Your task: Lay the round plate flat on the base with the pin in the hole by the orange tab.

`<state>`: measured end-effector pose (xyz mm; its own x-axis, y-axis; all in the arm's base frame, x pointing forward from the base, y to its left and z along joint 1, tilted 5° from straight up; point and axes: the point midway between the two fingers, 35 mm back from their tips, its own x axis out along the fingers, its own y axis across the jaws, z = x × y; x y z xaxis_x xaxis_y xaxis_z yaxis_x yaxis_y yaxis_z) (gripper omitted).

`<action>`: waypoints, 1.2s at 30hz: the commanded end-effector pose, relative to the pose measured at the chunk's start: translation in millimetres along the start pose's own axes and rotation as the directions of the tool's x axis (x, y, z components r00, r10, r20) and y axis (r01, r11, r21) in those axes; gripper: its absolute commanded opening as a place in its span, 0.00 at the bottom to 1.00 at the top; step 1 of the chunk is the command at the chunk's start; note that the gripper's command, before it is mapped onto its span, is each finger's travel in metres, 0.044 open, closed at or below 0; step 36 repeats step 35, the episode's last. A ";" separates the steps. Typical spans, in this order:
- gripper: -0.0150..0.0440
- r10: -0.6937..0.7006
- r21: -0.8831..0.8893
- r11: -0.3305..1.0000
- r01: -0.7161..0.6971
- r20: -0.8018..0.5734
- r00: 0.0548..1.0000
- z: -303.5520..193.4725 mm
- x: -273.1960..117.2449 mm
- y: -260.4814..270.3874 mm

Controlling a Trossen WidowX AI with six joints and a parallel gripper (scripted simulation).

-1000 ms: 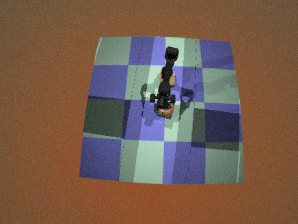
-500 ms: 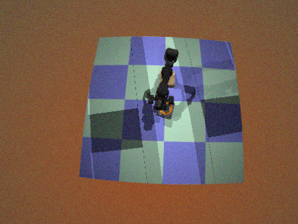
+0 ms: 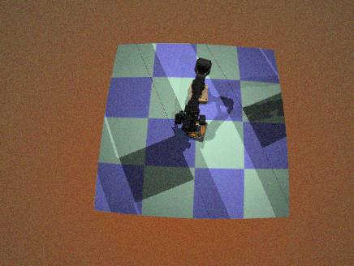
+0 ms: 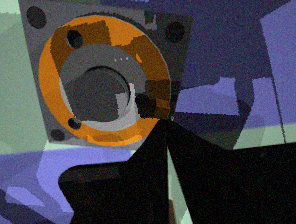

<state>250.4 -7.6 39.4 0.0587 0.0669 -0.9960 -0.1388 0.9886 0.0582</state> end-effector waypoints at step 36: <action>0.25 0.000 0.000 1.000 0.000 -0.004 1.000 -1.6 -35.9 -0.3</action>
